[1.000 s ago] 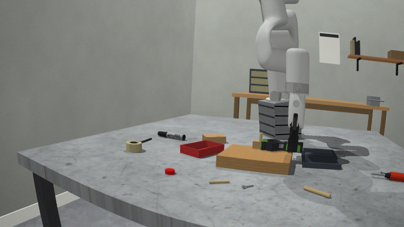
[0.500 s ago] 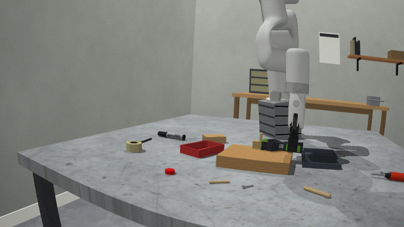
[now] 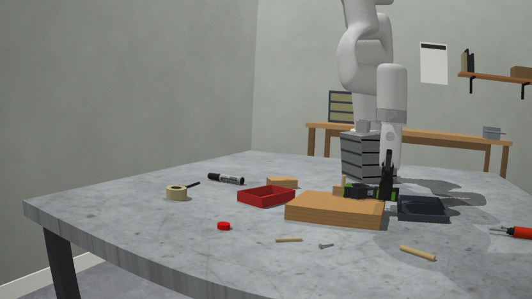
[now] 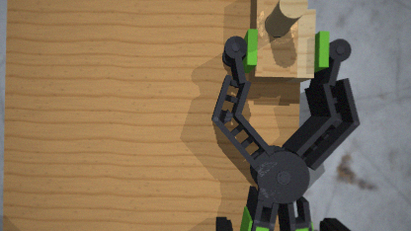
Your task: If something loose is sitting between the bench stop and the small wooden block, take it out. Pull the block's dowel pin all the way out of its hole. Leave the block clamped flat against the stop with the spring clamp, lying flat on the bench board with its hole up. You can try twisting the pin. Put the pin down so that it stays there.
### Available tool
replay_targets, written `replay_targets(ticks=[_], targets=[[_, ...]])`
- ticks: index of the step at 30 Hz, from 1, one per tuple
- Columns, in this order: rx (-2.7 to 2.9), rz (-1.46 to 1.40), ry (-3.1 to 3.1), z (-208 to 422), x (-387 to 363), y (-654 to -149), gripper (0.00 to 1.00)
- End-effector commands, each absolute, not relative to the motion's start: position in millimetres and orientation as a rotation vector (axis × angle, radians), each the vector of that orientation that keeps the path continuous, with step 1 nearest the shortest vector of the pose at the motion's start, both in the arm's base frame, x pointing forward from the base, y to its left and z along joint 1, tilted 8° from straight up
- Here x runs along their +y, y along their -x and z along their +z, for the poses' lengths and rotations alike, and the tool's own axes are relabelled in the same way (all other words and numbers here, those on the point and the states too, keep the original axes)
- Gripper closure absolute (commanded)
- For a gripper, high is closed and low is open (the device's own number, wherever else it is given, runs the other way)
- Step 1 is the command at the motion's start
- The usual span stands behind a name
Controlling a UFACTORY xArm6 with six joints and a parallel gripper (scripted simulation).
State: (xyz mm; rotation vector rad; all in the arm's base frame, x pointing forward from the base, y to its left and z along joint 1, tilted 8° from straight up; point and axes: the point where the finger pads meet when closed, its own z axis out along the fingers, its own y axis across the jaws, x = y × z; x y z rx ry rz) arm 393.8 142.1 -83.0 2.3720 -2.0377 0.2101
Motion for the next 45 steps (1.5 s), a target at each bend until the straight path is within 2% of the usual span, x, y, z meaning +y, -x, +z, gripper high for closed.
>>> replay_targets(ticks=[1, 21, 45], targets=[[-2.039, 0.212, -2.374, -81.4, 142.7, -394.9, 0.5], [-2.039, 0.212, -2.374, -63.6, 144.4, -393.2, 0.5], [-2.039, 0.212, -2.374, -12.5, 149.2, -388.2, 0.5]])
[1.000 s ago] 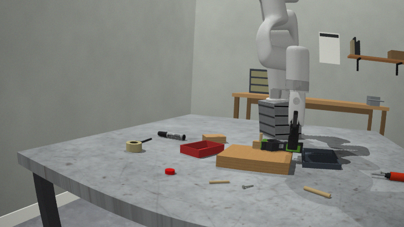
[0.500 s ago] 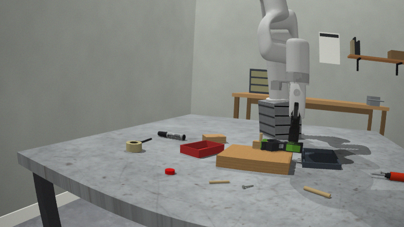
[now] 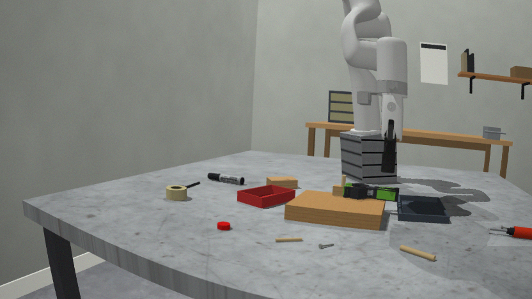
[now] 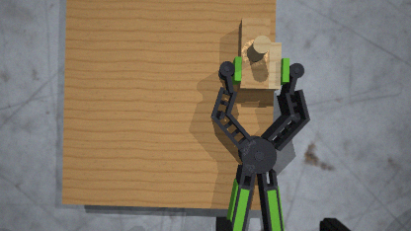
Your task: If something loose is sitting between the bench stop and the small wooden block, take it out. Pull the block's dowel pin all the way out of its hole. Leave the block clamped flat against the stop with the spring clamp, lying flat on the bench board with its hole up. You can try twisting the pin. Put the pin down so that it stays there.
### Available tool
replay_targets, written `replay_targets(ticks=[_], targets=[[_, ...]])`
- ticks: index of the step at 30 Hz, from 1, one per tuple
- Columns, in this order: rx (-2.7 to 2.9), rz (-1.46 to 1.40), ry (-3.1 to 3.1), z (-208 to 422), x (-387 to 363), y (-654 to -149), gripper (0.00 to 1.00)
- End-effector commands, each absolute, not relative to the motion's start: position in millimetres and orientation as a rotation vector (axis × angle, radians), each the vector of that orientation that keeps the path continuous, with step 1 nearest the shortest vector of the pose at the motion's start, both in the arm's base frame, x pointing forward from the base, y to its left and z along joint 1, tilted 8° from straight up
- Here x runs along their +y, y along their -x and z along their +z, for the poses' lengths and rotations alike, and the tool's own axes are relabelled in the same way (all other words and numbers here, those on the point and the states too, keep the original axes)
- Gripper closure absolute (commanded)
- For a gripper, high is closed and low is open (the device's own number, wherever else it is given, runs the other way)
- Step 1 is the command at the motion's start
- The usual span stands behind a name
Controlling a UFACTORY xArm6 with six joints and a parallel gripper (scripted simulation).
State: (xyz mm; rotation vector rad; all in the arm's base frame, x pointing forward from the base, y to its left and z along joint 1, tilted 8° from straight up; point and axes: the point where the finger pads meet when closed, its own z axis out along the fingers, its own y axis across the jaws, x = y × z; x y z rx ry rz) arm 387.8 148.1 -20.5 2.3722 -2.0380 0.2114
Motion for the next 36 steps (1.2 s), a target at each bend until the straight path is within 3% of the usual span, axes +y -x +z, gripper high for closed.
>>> replay_targets(ticks=[1, 36], targets=[[-2.039, 0.212, -2.374, -11.0, 149.3, -388.1, 0.5], [-2.082, 0.212, -2.34, -2.2, 147.9, -387.9, 0.5]])
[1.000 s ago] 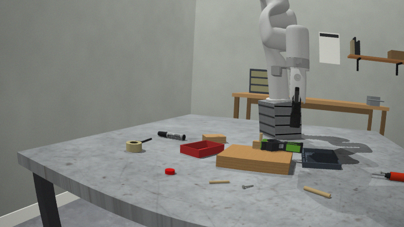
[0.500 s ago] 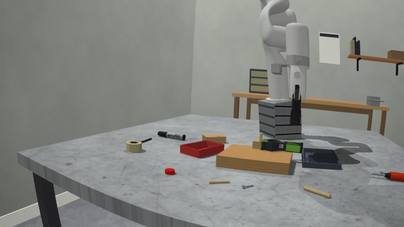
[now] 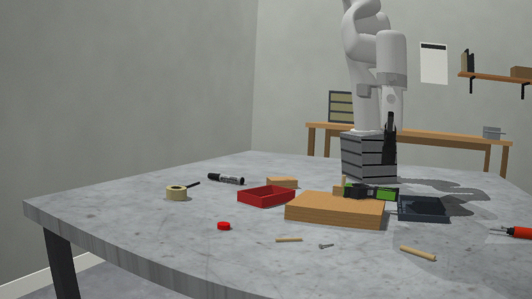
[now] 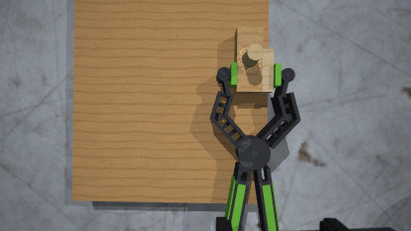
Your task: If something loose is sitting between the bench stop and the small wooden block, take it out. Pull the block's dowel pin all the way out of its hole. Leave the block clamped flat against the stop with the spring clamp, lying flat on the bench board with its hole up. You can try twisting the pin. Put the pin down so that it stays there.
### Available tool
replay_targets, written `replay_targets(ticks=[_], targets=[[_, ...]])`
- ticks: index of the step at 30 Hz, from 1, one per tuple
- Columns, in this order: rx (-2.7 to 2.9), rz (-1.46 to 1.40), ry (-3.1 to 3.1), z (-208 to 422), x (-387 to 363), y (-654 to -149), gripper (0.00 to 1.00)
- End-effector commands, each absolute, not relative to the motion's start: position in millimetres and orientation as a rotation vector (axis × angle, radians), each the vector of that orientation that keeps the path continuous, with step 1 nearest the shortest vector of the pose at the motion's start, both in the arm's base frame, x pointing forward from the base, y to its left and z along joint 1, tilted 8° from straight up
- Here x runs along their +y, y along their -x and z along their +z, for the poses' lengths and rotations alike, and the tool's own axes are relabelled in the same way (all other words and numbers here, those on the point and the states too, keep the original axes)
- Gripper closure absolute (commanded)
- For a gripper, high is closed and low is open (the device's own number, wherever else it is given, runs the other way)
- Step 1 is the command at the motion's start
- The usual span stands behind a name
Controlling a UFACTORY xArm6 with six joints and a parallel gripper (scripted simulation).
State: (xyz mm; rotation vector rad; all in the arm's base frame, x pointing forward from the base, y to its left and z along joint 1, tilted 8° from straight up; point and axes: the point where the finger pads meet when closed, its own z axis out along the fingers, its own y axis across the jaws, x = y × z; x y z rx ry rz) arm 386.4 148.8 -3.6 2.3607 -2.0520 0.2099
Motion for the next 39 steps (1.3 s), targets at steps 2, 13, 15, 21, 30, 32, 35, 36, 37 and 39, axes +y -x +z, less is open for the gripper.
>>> replay_targets(ticks=[2, 13, 15, 21, 30, 32, 35, 36, 37, 39], targets=[[-2.118, 0.213, -2.31, -1.7, 146.0, -388.5, 0.5], [-2.422, 0.211, -2.017, 2.7, 129.0, -393.3, 0.5], [-2.512, 0.21, -1.914, 4.1, 123.5, -394.7, 0.5], [-2.784, 0.203, -1.533, 8.8, 104.5, -398.7, 0.5], [-3.034, 0.19, -1.019, 14.4, 81.4, -402.3, 0.5], [-3.084, 0.185, -0.878, 15.8, 75.3, -403.0, 0.5], [-3.141, 0.178, -0.682, 17.8, 67.1, -403.8, 0.5], [-3.156, 0.176, -0.623, 18.4, 64.7, -404.0, 0.5], [-3.168, 0.174, -0.568, 18.9, 62.4, -404.2, 0.5], [-3.188, 0.17, -0.468, 19.9, 58.3, -404.5, 0.5]])
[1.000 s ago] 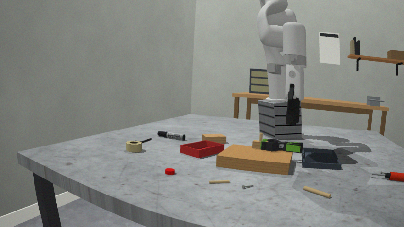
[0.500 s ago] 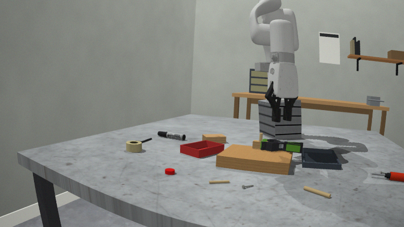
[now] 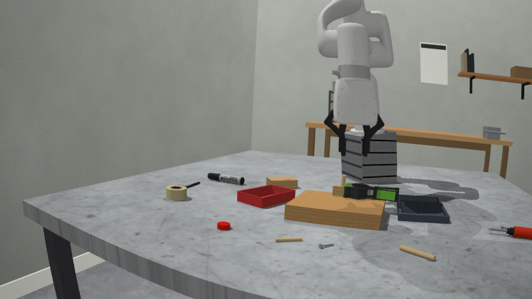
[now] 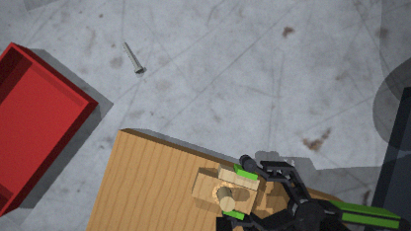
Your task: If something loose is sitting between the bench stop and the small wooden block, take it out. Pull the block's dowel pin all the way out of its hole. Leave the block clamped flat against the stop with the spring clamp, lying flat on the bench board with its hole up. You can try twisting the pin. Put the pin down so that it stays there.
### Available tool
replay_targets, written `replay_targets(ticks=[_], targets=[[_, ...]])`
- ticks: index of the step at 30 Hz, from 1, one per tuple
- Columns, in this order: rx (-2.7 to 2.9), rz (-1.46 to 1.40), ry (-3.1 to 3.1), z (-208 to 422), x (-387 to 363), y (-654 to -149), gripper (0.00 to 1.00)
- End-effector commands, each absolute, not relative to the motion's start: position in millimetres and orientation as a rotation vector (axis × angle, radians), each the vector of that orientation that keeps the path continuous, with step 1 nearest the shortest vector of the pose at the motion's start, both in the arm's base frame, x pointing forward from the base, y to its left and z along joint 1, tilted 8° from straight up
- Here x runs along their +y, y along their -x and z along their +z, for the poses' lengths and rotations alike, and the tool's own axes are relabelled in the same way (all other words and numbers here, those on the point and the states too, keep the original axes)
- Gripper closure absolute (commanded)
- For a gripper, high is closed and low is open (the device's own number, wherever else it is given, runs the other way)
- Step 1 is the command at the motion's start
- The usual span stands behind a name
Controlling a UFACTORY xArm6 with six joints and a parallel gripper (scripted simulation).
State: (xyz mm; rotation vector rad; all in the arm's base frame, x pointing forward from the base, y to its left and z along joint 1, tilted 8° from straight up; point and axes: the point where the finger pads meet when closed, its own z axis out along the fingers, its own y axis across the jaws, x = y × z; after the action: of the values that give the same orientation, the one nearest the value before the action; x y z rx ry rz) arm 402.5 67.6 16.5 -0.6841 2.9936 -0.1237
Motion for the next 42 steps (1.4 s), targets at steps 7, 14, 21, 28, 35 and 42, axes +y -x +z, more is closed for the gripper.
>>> replay_targets(ticks=[7, 14, 21, 28, 35, 42], targets=[[3.034, -0.154, 0.279, 21.5, 51.3, -404.9, 0.5], [3.038, -0.15, 0.206, 22.2, 48.2, -405.0, 0.5], [3.038, -0.15, 0.205, 22.2, 48.2, -405.0, 0.72], [3.038, -0.15, 0.205, 22.2, 48.2, -405.0, 0.72], [3.038, -0.15, 0.205, 22.2, 48.2, -405.0, 0.72], [3.038, -0.15, 0.205, 22.0, 48.1, -405.0, 0.72]])
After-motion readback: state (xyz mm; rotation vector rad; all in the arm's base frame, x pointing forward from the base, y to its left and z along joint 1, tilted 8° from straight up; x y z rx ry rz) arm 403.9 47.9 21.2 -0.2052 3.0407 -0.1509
